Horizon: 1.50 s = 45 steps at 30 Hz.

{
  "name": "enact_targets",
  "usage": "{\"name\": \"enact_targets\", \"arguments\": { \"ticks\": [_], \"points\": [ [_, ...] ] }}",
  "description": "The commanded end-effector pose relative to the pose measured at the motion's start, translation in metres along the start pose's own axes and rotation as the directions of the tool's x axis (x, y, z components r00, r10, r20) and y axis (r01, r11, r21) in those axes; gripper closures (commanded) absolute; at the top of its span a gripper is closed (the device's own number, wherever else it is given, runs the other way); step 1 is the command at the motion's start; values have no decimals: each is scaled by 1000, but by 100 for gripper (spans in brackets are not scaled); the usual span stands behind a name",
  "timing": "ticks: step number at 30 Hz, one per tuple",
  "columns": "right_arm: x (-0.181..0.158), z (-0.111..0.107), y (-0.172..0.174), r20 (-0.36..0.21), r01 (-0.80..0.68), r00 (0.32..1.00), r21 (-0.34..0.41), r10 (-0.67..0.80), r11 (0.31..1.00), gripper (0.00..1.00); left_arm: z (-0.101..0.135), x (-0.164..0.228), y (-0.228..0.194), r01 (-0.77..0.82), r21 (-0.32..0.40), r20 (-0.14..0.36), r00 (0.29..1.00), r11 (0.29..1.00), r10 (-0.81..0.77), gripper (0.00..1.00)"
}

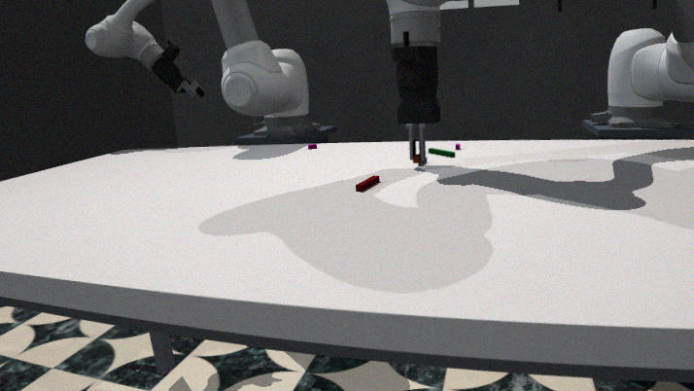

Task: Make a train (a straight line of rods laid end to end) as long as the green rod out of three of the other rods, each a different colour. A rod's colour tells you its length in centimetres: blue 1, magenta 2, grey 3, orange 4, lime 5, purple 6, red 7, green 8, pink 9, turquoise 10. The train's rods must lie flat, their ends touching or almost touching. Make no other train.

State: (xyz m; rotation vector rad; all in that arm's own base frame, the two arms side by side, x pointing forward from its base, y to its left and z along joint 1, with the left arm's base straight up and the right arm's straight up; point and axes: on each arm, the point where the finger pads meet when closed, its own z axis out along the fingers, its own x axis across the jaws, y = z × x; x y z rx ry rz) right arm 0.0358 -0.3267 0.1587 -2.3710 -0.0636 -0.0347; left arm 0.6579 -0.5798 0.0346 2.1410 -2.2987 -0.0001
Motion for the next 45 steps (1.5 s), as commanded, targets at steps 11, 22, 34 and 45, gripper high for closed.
{"name": "enact_targets", "arguments": {
  "ticks": [11, 22, 34, 45],
  "points": [
    [-3, 2, -3, 5, -4, 1000, 16, 4, 1000, 0, 3, -3, -1, 3, 2, -1, 1000, 1000, -3, 76],
    [-3, 2, -3, 5, -4, 1000, 16, 4, 1000, 0, 3, -3, -1, 3, 2, -1, 1000, 1000, -3, 76],
    [-3, 2, -3, 5, -4, 1000, 16, 4, 1000, 0, 8, -4, -1, 3, 0, 1, 1000, 1000, -3, 76],
    [-3, 2, -3, 5, -4, 1000, 16, 4, 1000, 0, 16, -3, -1, 3, 0, 1, 1000, 1000, -3, 76]
  ]
}}
